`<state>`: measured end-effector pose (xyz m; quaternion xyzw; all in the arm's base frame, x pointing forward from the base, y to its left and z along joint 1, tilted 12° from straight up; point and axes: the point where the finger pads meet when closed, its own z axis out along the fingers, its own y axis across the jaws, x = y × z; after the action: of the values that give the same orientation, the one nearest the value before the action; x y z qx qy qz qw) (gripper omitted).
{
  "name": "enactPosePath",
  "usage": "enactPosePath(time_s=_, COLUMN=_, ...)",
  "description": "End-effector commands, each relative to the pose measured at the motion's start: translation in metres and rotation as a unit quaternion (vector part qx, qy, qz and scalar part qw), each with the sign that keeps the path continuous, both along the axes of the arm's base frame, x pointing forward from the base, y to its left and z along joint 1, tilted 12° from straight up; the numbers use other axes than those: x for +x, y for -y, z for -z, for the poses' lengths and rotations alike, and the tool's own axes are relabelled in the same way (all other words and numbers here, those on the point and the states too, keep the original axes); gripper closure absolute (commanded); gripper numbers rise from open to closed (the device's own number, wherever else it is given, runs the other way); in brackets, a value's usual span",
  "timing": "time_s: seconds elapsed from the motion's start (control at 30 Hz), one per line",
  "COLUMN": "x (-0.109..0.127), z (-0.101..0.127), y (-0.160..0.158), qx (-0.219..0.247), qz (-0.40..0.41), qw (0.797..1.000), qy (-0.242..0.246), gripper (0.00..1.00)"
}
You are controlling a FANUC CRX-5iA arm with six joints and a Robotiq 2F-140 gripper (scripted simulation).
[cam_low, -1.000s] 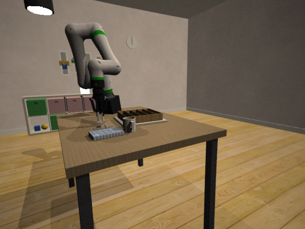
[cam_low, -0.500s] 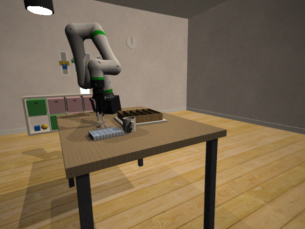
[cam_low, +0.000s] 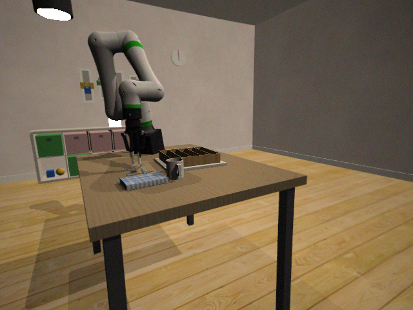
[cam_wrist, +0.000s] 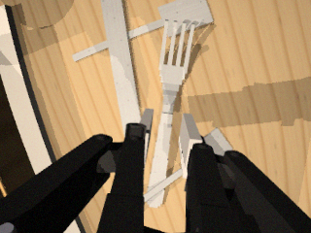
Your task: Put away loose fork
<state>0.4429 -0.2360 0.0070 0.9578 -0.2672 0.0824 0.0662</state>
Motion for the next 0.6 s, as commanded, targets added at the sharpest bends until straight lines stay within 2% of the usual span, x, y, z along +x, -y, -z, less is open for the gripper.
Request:
enactPosePath(time_s=0.0, x=0.0002, z=-0.0002, y=0.0, qx=0.0, qz=0.0, qw=1.0, qy=0.0, gripper=0.83)
enactPosePath(time_s=0.57, x=0.0011, z=0.0072, y=0.0013, qx=0.0, qz=0.0, qw=1.0, qy=0.0, gripper=0.83)
